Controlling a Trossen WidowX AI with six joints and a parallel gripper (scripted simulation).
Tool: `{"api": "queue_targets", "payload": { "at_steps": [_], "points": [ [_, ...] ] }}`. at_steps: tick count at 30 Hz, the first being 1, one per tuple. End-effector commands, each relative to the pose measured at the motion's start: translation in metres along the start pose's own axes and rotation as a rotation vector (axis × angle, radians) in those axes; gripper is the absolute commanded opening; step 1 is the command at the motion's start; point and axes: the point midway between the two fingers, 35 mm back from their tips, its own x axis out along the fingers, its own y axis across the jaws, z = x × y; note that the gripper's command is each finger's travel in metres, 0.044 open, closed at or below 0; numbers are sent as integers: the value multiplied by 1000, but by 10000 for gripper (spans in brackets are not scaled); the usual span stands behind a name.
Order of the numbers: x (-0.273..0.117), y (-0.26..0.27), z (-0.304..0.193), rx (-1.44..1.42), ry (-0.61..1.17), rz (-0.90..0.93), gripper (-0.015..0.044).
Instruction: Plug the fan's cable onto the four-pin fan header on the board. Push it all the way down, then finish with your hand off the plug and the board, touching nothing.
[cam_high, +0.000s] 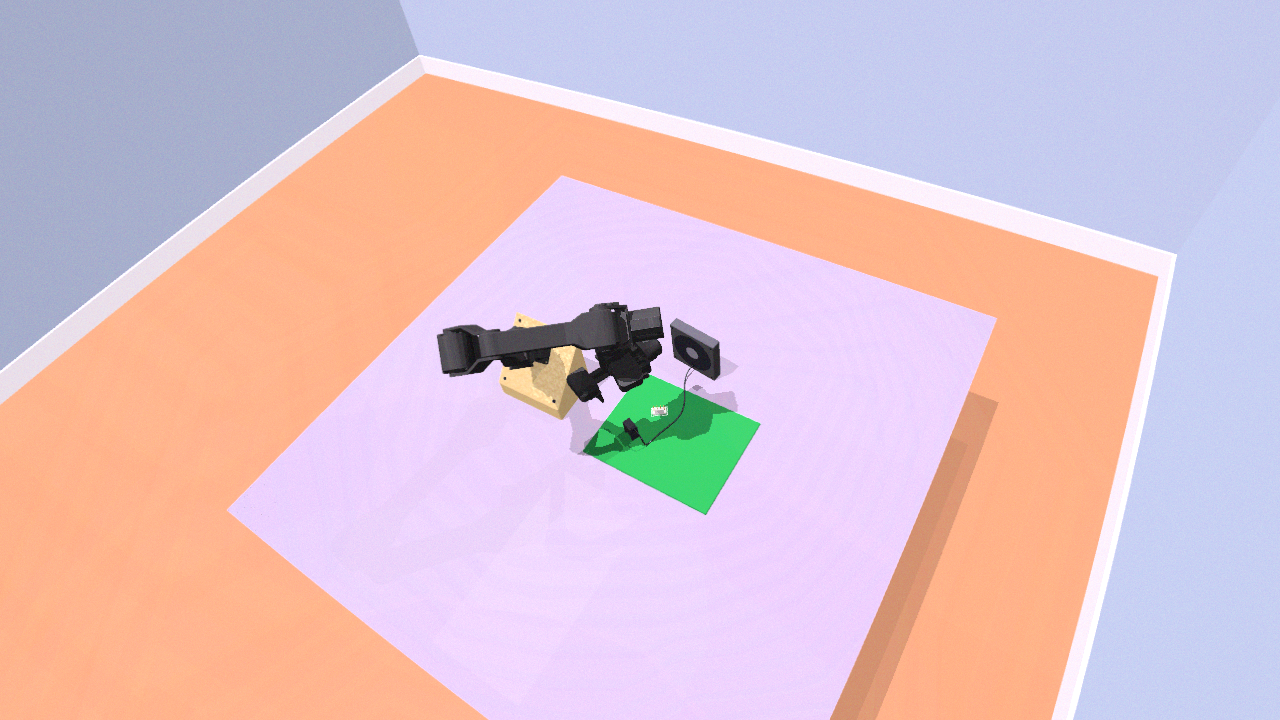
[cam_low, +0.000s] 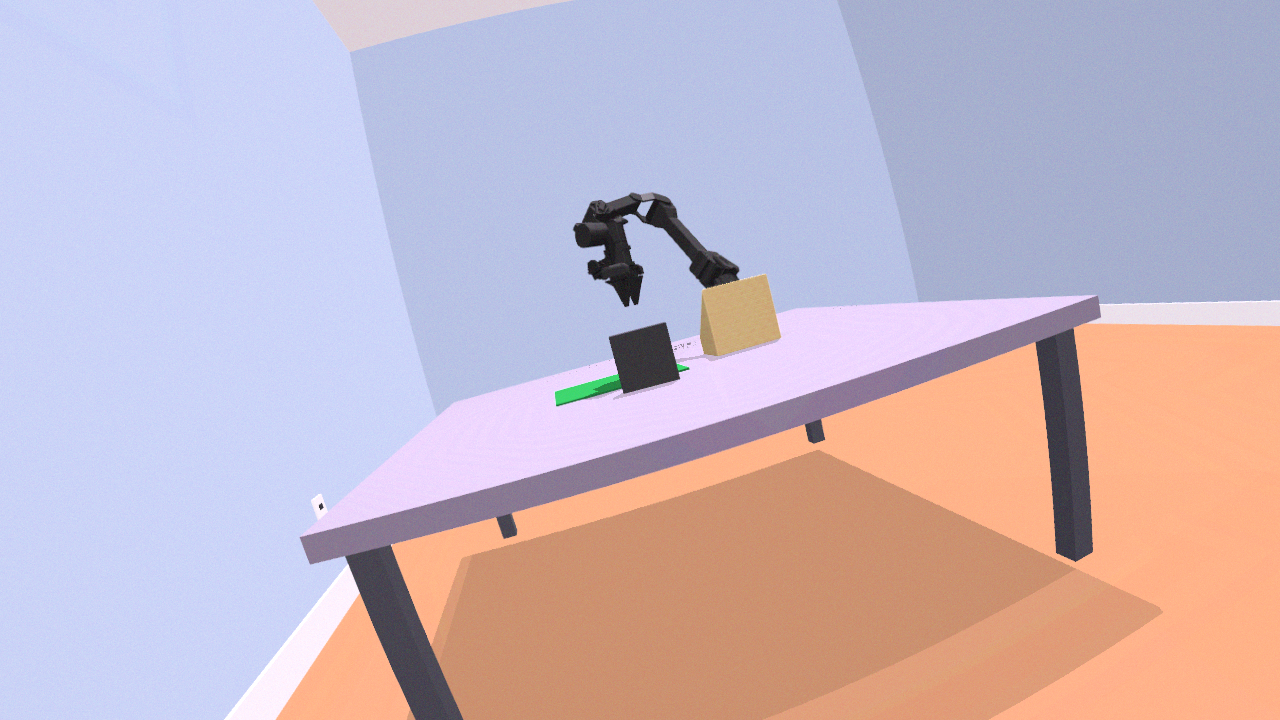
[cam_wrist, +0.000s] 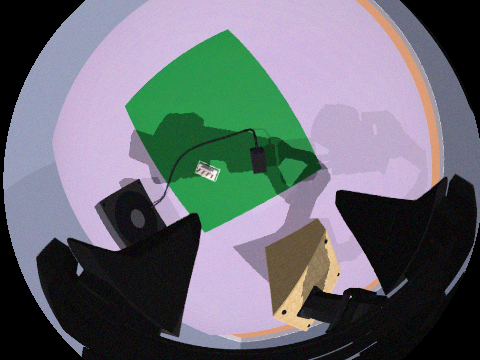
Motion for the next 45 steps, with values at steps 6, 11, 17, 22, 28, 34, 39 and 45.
{"api": "queue_targets", "payload": {
  "at_steps": [6,11,17,22,28,34,39,45],
  "points": [
    [80,0,2,0,-1,-16,440],
    [102,-4,-1,1,-3,-22,440],
    [104,-4,0,1,-3,-22,440],
    [111,-4,0,1,-3,-21,440],
    [121,-4,0,1,-2,-21,440],
    [131,-4,0,1,-3,-21,440],
    [139,-4,0,1,-3,-22,440],
    [149,-5,0,1,-3,-23,440]
  ]
}}
